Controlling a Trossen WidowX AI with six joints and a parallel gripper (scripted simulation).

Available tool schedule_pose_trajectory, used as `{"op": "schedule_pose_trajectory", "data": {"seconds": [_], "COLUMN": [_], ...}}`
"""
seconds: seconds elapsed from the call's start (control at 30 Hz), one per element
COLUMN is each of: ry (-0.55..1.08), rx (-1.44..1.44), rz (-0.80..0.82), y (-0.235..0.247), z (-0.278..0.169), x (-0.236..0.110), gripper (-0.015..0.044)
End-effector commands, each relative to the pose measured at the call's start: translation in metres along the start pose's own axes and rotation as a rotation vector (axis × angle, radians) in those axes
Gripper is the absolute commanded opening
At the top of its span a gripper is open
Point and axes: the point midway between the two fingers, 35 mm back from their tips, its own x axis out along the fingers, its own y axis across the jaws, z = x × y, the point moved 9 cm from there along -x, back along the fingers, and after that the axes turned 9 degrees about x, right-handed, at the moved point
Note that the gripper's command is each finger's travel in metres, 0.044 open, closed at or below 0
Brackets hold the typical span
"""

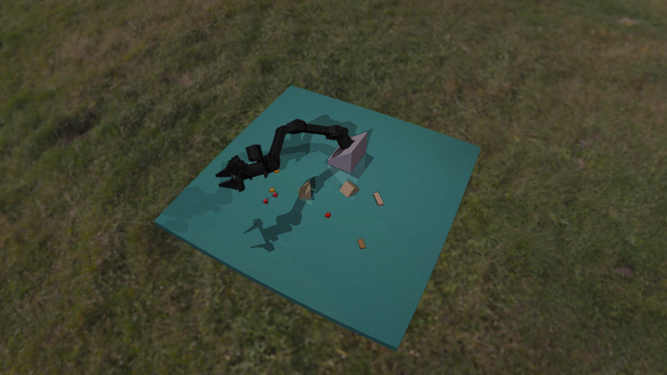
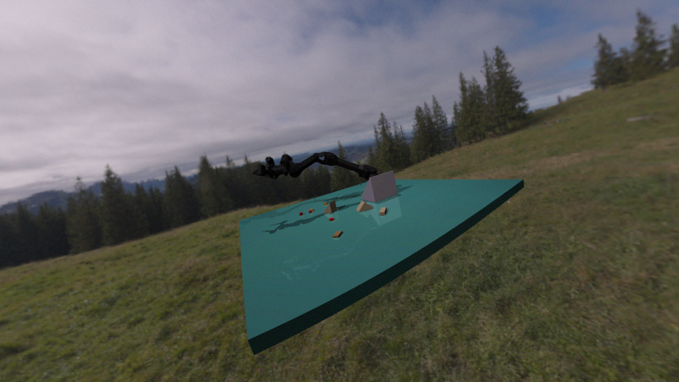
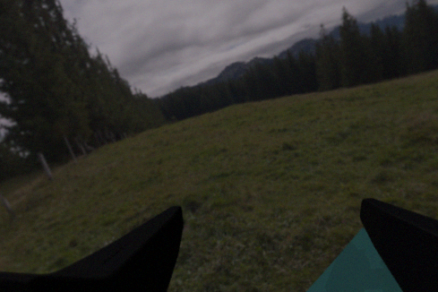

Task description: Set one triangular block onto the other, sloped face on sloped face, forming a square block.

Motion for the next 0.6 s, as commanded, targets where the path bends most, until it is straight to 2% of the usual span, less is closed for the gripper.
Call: {"op": "schedule_pose_trajectory", "data": {"seconds": [0.0, 0.23, 0.57], "ry": [0.008, 0.285, 0.579], "rx": [-0.011, -0.417, -0.936], "rz": [0.006, 0.287, 0.807], "y": [0.001, 0.041, 0.075], "z": [-0.001, -0.057, -0.127], "x": [0.0, -0.026, -0.094], "gripper": [0.0426, 0.044, 0.044]}}
